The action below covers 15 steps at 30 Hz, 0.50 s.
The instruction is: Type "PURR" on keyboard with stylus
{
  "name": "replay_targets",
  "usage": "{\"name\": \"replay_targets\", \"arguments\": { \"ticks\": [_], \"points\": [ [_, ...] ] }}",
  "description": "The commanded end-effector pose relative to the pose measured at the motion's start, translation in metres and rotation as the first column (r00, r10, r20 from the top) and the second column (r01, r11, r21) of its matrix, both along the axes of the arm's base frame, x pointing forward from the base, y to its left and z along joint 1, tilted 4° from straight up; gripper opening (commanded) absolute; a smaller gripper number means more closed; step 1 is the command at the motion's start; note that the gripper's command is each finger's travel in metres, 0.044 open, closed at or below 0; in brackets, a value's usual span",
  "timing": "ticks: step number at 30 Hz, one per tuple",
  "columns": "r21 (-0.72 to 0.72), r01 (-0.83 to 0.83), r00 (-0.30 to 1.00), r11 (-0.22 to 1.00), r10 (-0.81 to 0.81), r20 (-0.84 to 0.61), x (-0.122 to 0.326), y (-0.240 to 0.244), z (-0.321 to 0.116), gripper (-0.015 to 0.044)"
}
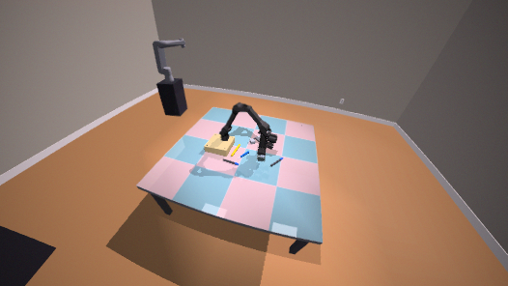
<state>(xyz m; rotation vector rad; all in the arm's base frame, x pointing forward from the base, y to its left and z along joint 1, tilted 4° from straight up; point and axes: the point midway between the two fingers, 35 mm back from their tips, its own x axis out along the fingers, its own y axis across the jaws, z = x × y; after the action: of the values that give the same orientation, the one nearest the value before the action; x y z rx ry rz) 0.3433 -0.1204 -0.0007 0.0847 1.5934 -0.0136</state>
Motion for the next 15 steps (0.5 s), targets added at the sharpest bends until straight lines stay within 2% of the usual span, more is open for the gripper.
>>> {"name": "replay_targets", "arguments": {
  "ticks": [1,5,9,15],
  "points": [
    [0.001,-0.011,1.000,1.000,0.011,-0.004,0.000,0.000,-0.001,0.0000],
    [0.001,-0.011,1.000,1.000,0.011,-0.005,-0.005,0.005,0.000,0.0000],
    [0.003,-0.011,1.000,1.000,0.011,-0.006,-0.028,0.028,0.001,0.0000],
    [0.003,-0.011,1.000,1.000,0.011,-0.006,-0.029,0.029,0.001,0.0000]
  ]
}}
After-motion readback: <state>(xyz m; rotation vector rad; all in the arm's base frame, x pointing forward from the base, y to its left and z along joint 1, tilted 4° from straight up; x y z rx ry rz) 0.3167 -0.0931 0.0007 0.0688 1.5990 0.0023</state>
